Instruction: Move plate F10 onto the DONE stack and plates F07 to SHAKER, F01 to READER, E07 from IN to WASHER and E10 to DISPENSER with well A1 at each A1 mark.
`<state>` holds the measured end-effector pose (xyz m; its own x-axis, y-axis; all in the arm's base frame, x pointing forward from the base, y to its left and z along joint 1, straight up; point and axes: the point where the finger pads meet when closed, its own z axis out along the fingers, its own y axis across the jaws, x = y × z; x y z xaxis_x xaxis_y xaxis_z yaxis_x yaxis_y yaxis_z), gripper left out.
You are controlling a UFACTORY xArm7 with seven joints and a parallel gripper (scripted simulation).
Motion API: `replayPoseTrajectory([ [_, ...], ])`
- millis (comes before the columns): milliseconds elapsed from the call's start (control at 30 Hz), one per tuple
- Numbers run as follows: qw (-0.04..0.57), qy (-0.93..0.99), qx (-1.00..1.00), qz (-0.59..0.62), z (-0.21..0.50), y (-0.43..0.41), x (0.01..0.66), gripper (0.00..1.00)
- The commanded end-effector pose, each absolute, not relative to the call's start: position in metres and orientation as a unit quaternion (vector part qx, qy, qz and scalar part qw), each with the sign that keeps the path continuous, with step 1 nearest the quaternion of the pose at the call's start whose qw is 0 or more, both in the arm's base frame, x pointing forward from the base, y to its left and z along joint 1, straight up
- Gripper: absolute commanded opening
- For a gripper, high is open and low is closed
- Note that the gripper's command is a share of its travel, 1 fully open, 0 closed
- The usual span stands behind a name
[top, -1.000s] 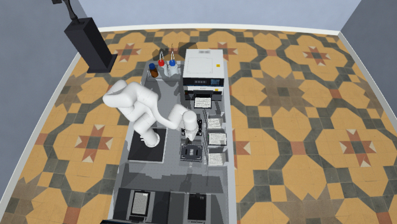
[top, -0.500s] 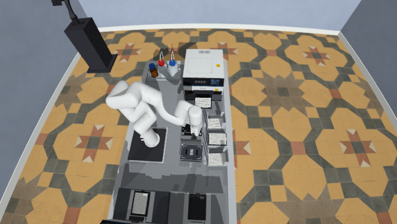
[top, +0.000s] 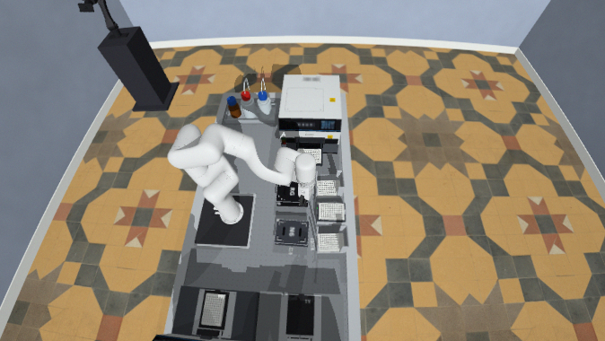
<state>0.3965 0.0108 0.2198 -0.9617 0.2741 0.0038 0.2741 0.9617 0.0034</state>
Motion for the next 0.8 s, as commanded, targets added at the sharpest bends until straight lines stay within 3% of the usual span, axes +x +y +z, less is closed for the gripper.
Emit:
replayPoseTrajectory([
  [0, 0.001, -0.993, -0.119, -0.001, 0.221, 0.018, 0.404, 1.0],
  [767, 0.0, -1.0, -0.031, -0.001, 0.221, 0.068, 0.448, 1.0],
])
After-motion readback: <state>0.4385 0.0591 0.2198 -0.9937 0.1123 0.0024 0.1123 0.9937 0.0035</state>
